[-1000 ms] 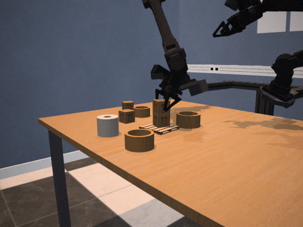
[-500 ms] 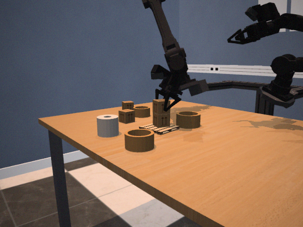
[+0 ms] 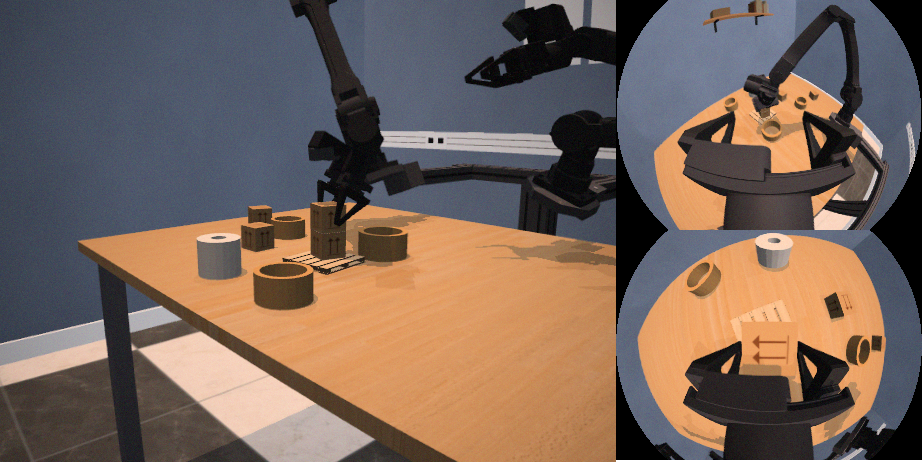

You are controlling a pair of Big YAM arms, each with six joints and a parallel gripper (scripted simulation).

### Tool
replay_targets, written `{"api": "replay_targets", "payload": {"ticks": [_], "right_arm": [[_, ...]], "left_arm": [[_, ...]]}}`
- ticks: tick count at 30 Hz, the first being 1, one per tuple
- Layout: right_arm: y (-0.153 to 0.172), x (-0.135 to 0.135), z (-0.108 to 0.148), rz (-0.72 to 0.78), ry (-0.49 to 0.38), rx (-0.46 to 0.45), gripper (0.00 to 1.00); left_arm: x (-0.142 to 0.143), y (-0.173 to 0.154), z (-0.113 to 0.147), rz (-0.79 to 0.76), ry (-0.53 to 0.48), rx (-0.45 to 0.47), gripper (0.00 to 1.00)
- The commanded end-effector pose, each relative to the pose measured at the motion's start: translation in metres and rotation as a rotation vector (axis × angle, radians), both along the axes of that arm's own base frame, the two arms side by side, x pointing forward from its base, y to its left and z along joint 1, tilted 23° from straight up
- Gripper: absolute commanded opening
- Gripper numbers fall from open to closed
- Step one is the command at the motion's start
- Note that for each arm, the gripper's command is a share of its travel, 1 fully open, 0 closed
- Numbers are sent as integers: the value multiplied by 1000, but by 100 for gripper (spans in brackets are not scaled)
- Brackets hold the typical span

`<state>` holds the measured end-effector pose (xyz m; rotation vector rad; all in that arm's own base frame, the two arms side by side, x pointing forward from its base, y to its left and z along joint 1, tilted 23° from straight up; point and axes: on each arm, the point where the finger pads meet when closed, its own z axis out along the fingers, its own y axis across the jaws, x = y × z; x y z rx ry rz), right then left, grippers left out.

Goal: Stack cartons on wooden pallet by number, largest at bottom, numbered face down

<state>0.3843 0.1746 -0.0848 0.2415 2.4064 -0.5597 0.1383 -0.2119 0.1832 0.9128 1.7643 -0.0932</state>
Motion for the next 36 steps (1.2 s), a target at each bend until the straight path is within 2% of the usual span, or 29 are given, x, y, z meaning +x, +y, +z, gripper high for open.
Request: {"api": "replay_targets", "payload": {"ticks": [1, 10, 12, 13, 16, 22, 24, 27, 28, 29, 32, 36], "right_arm": [[6, 6, 20, 1, -31, 23, 79], [18, 1, 38, 7, -53, 46, 79], [36, 9, 39, 7, -61, 54, 79], [43, 8, 50, 7, -74, 68, 79], [54, -5, 66, 7, -73, 70, 79], [85, -50, 117, 7, -67, 76, 79], [85, -50, 117, 7, -67, 76, 79], [96, -68, 136, 8, -61, 81, 79], [84, -78, 117, 7, -25, 28, 79], [81, -80, 113, 6, -18, 20, 79], [66, -75, 104, -17, -4, 5, 79], [69, -80, 101, -3, 0, 0, 79]], "left_arm": [[1, -1, 4, 11, 4, -10, 100], [1, -1, 4, 11, 4, -10, 100], [1, -1, 4, 11, 4, -10, 100], [1, -1, 4, 11, 4, -10, 100], [1, -1, 4, 11, 4, -10, 100], [1, -1, 4, 11, 4, -10, 100], [1, -1, 4, 11, 4, -10, 100], [1, -1, 4, 11, 4, -10, 100], [1, -1, 4, 11, 4, -10, 100], [1, -1, 4, 11, 4, -10, 100], [1, -1, 4, 11, 4, -10, 100], [1, -1, 4, 11, 4, -10, 100]]}}
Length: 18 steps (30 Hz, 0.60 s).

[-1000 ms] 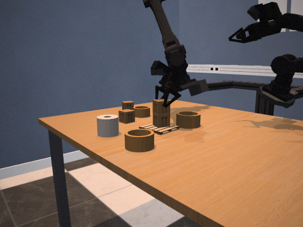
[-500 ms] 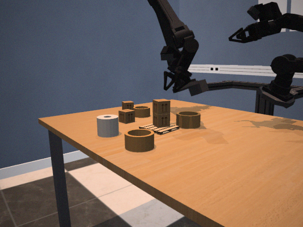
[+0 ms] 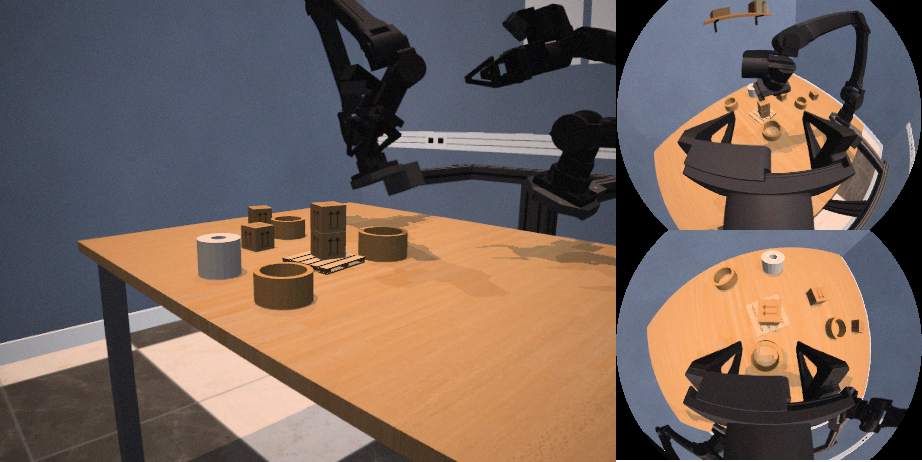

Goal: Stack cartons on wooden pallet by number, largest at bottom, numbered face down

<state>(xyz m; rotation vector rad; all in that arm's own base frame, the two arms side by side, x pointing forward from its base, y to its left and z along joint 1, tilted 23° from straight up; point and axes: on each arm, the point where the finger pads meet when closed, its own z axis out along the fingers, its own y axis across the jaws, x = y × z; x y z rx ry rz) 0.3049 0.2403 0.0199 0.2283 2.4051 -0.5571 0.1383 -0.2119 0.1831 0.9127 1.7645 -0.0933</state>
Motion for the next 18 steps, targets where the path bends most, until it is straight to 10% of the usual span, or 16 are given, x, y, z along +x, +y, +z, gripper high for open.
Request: {"api": "replay_targets", "payload": {"ticks": [1, 6, 13, 18], "right_arm": [[1, -1, -2, -10, 9, -11, 79], [-16, 7, 14, 2, 21, -56, 79], [-150, 24, 53, -1, 159, -451, 79], [-252, 27, 72, -96, 263, -561, 79]], "left_arm": [[1, -1, 4, 11, 4, -10, 100], [4, -10, 19, 12, -4, -29, 100], [9, -65, 16, -48, 14, -4, 100], [19, -126, 7, -122, 34, -20, 100]]}}
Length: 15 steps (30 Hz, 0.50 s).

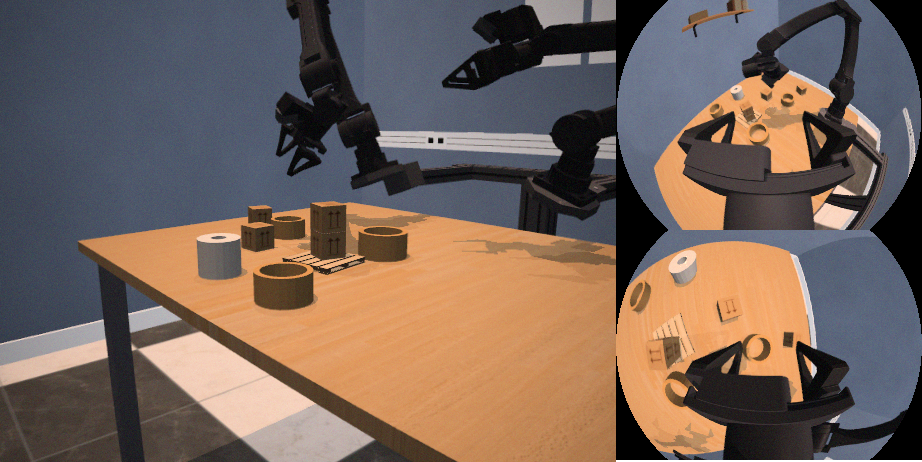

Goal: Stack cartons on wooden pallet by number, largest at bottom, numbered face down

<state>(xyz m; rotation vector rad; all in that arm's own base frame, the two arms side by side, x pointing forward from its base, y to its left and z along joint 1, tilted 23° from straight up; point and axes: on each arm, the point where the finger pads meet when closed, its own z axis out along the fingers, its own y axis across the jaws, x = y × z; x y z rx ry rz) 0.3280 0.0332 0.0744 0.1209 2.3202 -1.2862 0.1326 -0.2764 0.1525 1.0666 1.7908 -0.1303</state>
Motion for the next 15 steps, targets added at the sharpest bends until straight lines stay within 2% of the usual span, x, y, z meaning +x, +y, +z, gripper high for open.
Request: {"api": "replay_targets", "payload": {"ticks": [1, 2, 4, 6, 9, 12, 15], "right_arm": [[-61, 1, 18, -7, 105, -24, 79], [-75, -1, 17, -33, 110, -11, 79], [-75, -1, 17, -33, 110, -11, 79], [-104, -7, 14, -85, 111, 25, 79], [-141, -17, 8, -146, 102, 103, 79], [-171, -29, 0, -179, 91, 191, 79], [-194, -43, -9, -186, 85, 279, 79]], "left_arm": [[27, -72, 35, -27, -24, -100, 100], [29, -83, 33, -41, -21, -107, 100], [29, -83, 33, -41, -21, -107, 100], [34, -107, 11, -70, -5, -82, 100], [43, -139, -2, -115, 3, -108, 100], [53, -167, -34, -159, 20, -97, 100], [61, -187, -78, -198, 42, -71, 100]]}}
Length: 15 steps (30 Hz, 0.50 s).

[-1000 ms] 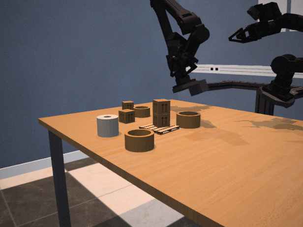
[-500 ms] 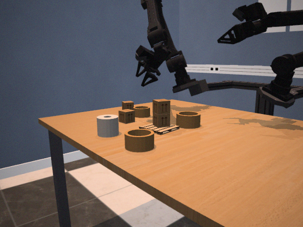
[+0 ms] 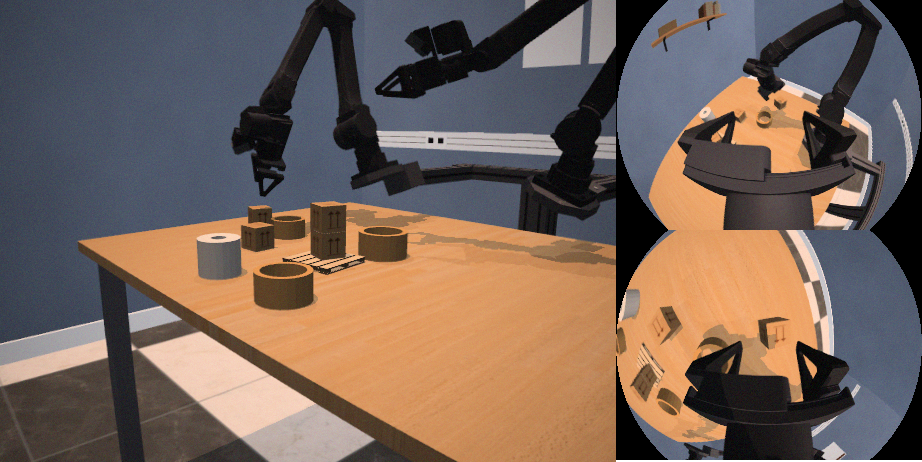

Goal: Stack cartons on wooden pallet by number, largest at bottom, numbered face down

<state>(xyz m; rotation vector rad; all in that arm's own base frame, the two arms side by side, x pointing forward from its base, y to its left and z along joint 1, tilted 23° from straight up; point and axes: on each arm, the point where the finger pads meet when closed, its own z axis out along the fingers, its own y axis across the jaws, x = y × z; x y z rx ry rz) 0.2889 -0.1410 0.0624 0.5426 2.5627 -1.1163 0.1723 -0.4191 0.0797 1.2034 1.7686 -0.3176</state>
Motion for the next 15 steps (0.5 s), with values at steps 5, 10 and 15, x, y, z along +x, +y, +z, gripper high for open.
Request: {"api": "replay_targets", "payload": {"ticks": [5, 10, 15], "right_arm": [[-46, -28, -8, 117, -5, 134, 79], [-51, -39, -18, 169, -60, 245, 79], [-56, -37, -13, 207, -128, 296, 79]], "left_arm": [[32, -65, -69, -86, -19, -22, 100], [38, -73, -109, -126, -3, -23, 100], [41, -75, -133, -150, 9, -26, 100]]}}
